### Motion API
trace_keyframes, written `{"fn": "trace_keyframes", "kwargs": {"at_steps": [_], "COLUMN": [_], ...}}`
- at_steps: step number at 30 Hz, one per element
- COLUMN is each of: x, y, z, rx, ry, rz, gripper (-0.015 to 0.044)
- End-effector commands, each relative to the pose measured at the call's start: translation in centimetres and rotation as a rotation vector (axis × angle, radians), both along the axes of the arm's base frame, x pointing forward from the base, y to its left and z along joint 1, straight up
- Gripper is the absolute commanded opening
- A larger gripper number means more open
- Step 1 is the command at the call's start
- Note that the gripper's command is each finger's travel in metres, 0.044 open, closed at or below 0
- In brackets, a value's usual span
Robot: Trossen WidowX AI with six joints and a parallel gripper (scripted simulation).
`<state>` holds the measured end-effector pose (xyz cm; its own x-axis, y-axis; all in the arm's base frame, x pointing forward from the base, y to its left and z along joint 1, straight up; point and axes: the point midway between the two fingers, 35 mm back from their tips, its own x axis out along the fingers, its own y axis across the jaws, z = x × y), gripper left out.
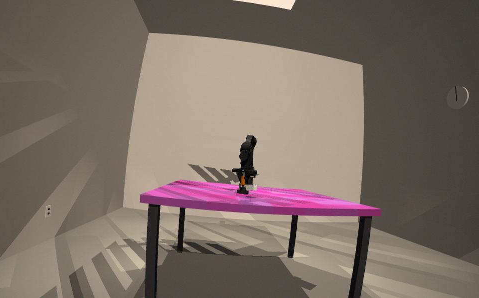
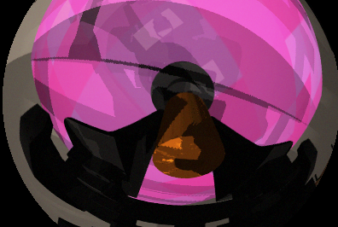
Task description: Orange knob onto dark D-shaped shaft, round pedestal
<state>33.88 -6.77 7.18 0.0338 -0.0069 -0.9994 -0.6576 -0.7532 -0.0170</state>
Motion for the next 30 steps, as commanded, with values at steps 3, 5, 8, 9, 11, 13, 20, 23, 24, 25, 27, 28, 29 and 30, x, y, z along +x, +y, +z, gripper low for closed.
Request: {"fn": "trace_keyframes", "kwargs": {"at_steps": [3,5,8,9,11,13,20,23,24,25,27,28,29,30], "x": [-0.08,-0.13,-0.31,-0.40,-0.51,-0.47,-0.33,-0.24,-0.20,-0.14,-0.05,-0.04,-0.04,-0.03], "y": [0.03,0.04,0.06,0.08,0.10,0.10,0.07,0.05,0.04,0.03,0.01,0.00,0.00,0.00], "z": [0.44,0.47,0.53,0.55,0.52,0.50,0.39,0.32,0.30,0.28,0.21,0.19,0.12,0.01], "rx": [0.000,-0.002,-0.006,-0.007,-0.008,-0.008,-0.008,-0.008,-0.008,-0.008,-0.008,-0.008,-0.008,-0.008], "ry": [-0.004,-0.003,-0.002,-0.002,-0.002,-0.002,-0.002,-0.002,-0.002,-0.002,-0.002,-0.002,-0.002,-0.002], "rz": [0.015,0.060,0.175,0.205,0.216,0.216,0.216,0.216,0.216,0.216,0.216,0.216,0.216,0.216], "gripper": [0.0000,0.0000,0.0000,0.0000,0.0000,0.0000,0.0000,0.0000,0.0000,0.0000,0.0000,0.0000,0.0000,0.0000]}}
